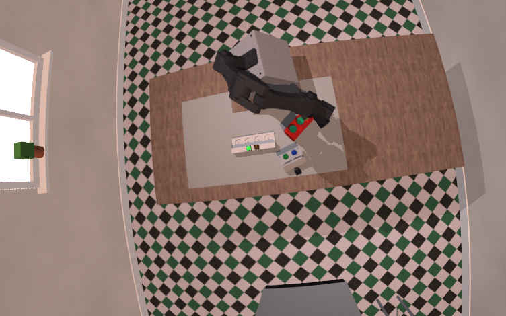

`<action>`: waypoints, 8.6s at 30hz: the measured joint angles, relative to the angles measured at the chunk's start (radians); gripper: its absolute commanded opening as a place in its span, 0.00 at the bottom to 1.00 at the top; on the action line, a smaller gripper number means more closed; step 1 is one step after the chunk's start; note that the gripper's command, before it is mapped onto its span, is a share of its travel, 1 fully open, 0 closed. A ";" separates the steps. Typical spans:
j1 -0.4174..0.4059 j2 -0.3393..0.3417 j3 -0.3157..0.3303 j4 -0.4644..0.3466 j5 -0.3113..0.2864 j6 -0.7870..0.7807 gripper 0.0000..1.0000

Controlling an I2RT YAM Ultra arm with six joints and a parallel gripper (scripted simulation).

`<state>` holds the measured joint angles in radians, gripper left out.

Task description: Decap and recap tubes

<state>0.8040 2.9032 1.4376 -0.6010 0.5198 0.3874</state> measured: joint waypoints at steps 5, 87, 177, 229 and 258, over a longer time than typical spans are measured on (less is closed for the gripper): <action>0.000 0.000 0.000 0.001 0.000 0.010 0.49; -0.001 -0.002 -0.002 0.002 0.000 -0.010 0.49; -0.002 -0.002 -0.002 0.004 0.000 -0.007 0.49; -0.002 -0.002 -0.002 0.002 0.001 -1.307 0.49; -0.002 -0.002 -0.003 0.002 0.002 -2.109 0.00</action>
<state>0.8024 2.9013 1.4342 -0.5991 0.5213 -1.7214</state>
